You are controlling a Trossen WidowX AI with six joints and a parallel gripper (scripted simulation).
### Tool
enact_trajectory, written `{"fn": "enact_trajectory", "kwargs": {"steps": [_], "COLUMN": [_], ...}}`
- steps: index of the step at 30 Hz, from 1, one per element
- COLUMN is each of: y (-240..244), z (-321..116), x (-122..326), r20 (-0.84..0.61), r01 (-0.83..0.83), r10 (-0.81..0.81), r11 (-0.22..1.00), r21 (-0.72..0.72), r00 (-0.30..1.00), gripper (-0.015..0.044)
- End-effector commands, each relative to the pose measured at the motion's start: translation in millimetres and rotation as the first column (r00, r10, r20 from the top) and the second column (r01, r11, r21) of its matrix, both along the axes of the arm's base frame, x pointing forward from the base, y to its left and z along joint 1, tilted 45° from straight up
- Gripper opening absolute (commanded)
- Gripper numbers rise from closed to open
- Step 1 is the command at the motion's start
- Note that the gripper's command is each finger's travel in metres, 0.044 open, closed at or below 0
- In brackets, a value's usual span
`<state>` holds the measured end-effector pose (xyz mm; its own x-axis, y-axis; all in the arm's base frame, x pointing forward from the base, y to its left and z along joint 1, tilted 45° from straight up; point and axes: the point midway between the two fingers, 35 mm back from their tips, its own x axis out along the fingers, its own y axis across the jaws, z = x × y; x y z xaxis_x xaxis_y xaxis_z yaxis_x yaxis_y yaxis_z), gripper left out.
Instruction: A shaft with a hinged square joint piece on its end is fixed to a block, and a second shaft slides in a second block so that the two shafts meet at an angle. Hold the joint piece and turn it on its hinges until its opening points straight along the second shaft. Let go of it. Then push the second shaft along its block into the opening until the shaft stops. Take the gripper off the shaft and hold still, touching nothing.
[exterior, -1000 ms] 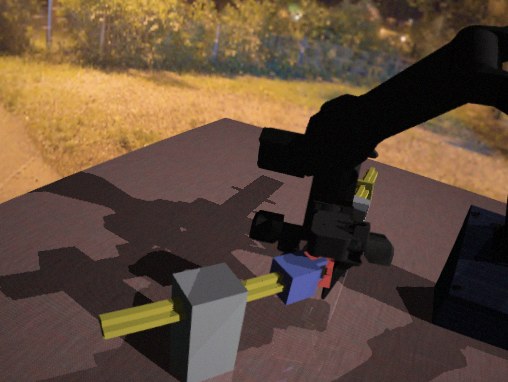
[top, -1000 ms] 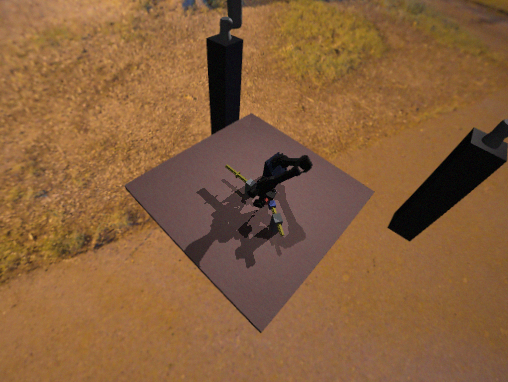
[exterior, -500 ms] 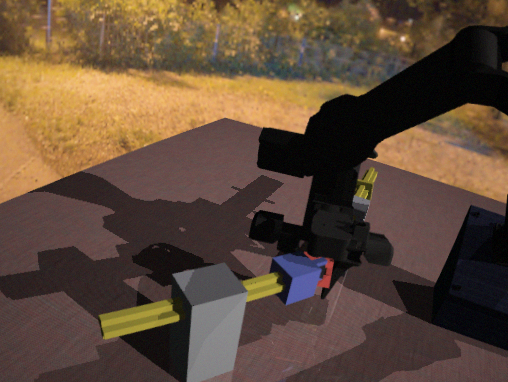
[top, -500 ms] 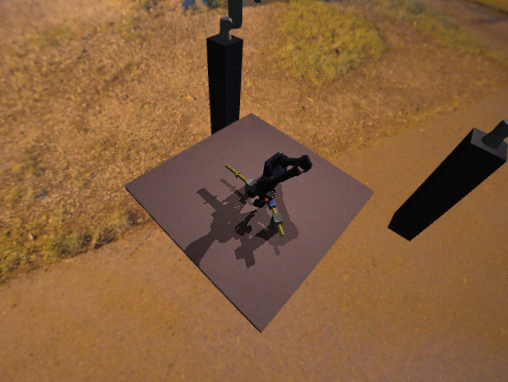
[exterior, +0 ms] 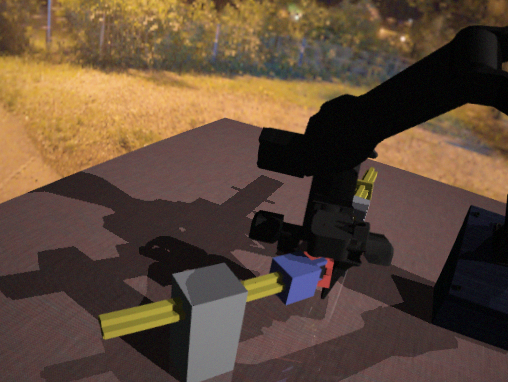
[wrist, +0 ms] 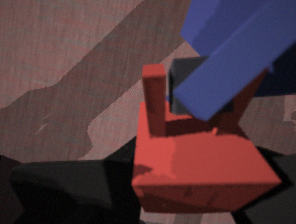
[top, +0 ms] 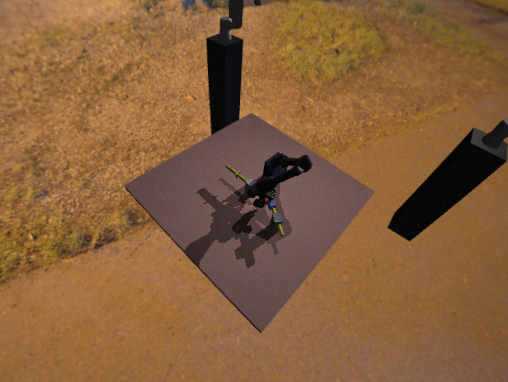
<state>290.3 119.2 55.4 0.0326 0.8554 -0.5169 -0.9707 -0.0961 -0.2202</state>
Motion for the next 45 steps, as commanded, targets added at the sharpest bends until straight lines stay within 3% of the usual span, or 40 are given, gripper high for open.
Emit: {"fn": "enact_trajectory", "kwargs": {"steps": [1,11,36,45], "y": [0,-2,-22,-25], "z": [0,0,6,7], "x": [0,-1,-8,-9], "r20": [0.000,-0.010,-0.073,-0.068], "r01": [0.000,0.019,0.161,0.165], "r10": [0.000,-0.020,-0.209,-0.213], "r11": [1.000,0.999,0.895,0.890], "r21": [0.000,-0.039,-0.415,-0.425], "r00": [1.000,1.000,0.975,0.975], "gripper": [0.0016,0.0000,0.0000,0.0000]}}
